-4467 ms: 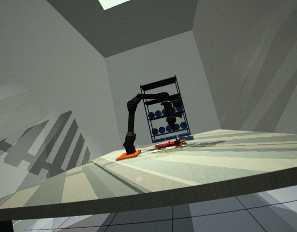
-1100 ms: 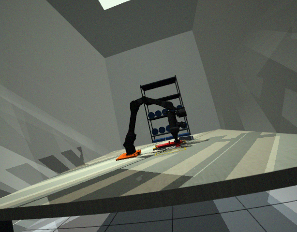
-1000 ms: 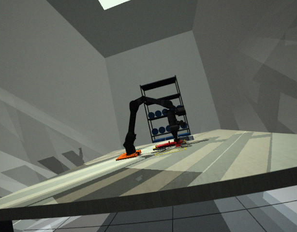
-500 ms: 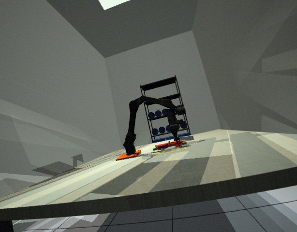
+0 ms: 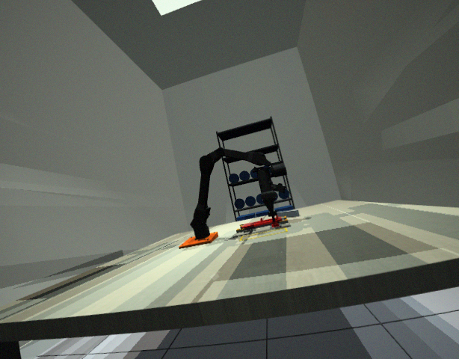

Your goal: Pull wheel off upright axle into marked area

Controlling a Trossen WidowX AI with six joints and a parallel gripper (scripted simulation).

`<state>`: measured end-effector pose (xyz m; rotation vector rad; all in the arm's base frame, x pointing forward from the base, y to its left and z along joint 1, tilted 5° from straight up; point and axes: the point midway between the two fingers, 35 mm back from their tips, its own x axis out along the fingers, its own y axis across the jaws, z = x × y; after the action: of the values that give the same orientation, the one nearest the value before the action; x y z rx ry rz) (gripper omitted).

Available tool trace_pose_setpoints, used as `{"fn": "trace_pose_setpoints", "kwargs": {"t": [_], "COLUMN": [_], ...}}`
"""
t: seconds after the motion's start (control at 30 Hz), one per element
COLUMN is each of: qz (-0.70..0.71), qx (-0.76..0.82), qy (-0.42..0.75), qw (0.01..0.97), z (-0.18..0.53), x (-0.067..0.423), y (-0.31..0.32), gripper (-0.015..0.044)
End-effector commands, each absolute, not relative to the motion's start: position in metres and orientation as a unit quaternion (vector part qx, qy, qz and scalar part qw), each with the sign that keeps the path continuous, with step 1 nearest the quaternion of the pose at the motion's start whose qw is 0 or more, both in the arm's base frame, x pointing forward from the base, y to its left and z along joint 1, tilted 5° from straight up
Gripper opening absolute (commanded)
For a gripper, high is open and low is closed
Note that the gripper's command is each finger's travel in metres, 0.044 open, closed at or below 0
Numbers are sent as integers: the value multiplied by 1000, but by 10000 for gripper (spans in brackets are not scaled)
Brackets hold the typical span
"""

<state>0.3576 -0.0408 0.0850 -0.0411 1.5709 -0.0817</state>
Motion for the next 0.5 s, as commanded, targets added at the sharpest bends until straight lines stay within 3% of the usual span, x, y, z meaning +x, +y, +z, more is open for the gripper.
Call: {"fn": "trace_pose_setpoints", "kwargs": {"t": [0.0,0.47], "qz": [-40,-40], "qx": [-17,-18], "qy": [703,703], "qw": [710,710], "z": [90,95], "x": [358,358], "y": [-41,-41], "gripper": [0,0]}}
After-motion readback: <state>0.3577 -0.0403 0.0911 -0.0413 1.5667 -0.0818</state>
